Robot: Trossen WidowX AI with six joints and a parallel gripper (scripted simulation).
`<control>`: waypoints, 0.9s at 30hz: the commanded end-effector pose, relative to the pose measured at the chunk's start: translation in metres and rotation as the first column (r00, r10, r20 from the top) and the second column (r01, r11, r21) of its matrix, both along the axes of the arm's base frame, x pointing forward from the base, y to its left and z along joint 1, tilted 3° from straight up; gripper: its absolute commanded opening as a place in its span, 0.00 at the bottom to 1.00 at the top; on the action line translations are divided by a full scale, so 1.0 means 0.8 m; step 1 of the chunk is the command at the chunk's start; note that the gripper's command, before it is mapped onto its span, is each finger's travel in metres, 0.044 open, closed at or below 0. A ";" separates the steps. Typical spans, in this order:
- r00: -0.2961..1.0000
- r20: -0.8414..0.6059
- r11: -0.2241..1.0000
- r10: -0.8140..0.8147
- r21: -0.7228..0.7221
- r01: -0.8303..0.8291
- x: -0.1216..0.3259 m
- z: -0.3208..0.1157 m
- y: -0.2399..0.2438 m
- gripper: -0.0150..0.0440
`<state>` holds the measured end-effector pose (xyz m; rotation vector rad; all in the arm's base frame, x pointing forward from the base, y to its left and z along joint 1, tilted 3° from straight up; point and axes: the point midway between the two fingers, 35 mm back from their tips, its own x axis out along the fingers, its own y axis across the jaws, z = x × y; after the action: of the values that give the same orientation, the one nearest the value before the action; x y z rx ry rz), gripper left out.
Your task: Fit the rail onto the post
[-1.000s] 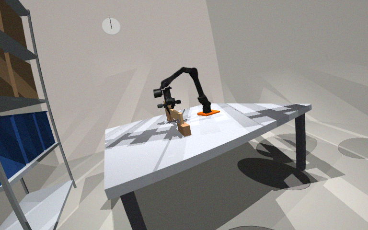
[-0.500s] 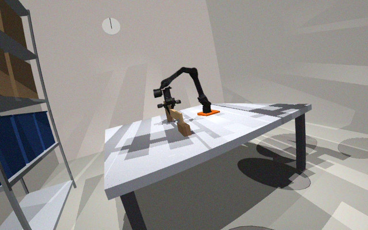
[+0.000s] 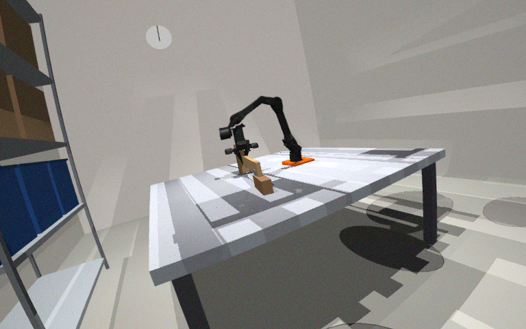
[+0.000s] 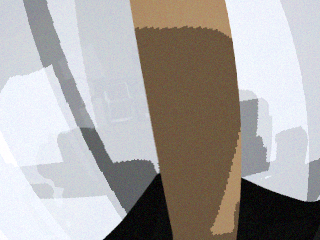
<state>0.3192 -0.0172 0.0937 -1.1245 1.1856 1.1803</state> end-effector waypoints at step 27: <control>1.000 0.006 1.000 0.001 -0.002 -0.001 0.001 -0.001 -0.013 0.25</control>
<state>0.3198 -0.0249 0.0923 -1.1259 1.1825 1.1796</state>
